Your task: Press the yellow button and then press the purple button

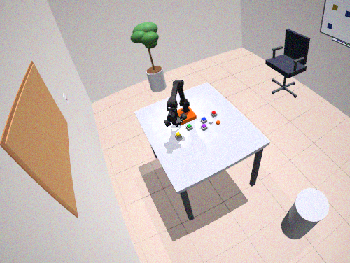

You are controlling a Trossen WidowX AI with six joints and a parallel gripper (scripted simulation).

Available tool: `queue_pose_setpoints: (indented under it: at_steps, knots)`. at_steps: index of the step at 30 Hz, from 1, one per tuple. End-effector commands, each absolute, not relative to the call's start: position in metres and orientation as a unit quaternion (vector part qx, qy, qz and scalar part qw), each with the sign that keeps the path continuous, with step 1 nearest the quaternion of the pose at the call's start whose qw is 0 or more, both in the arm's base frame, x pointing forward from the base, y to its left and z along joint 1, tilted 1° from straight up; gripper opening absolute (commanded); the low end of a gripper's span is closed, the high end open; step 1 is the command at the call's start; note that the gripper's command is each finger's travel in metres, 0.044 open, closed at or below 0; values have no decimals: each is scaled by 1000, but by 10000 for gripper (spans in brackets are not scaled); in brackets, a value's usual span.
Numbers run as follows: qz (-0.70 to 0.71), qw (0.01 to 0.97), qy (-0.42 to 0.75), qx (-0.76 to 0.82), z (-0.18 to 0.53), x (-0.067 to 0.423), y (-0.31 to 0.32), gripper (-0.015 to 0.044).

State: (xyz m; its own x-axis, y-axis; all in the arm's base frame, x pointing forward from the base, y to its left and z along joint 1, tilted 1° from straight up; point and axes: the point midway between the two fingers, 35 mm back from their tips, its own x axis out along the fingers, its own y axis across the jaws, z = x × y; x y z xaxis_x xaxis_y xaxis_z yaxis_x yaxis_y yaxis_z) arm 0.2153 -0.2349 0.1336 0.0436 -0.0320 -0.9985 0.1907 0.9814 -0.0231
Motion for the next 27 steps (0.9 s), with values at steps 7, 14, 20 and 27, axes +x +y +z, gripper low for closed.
queue_pose_setpoints:
  at_steps: [7,14,20,27]
  knots:
    - [-69,721,686,69,134,271,-132,20]
    - [-62,721,688,63,133,288,-35,20]
    - [-60,721,688,61,130,287,-6,20]
    - [-60,721,688,61,71,289,-7,20]
